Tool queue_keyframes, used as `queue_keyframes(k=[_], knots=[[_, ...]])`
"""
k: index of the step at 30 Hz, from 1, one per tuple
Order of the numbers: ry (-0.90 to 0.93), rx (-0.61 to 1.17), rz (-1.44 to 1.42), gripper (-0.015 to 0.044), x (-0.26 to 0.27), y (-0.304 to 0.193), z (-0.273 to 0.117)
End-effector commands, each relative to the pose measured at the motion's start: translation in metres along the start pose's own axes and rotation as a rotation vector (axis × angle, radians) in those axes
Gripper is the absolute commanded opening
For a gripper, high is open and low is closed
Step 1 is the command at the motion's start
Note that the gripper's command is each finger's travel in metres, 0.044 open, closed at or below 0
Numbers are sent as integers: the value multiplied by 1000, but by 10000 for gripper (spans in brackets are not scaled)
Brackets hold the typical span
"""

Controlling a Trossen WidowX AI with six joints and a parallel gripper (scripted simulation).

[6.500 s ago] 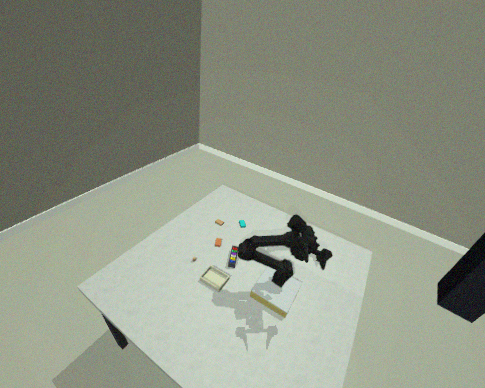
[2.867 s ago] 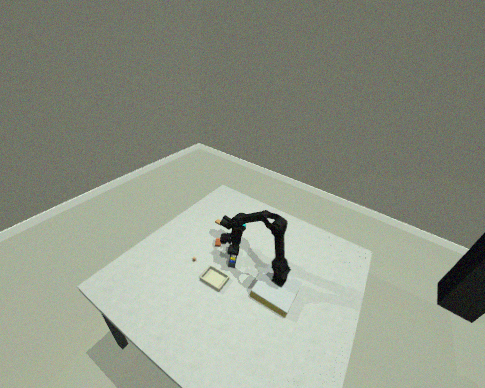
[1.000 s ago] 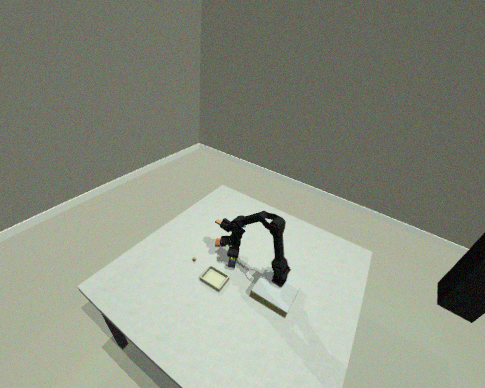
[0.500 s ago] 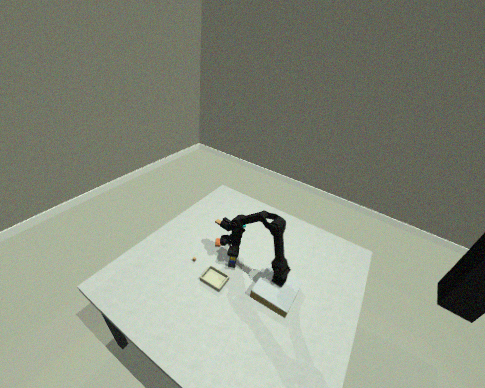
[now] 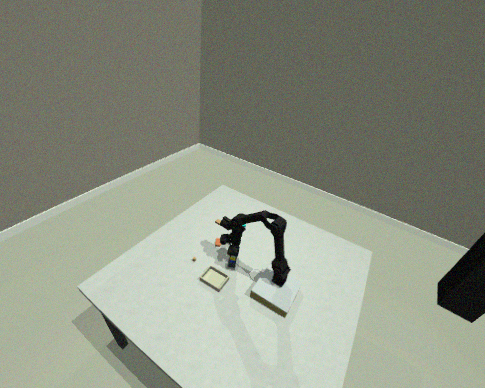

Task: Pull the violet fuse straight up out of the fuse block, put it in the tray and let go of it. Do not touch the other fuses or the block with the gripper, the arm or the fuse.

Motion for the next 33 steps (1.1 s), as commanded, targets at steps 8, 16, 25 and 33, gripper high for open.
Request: queue_keyframes(k=[8,16,25,33], knots=[[3,-1,-2,0,0,0,-6],[3,-1,-3,0,0,0,-9],[4,-1,-3,0,0,0,-14],[4,-1,-3,0,0,0,-18]])
Point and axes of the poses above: the point midway between the two fingers, 35 mm back from their tips, its own z axis out along the fingers, its own x axis across the jaws, y = z × x, the point moved 3 cm from there along -z, back along the fingers, and after that the axes turned 6 degrees about z, right-handed, at the moved point
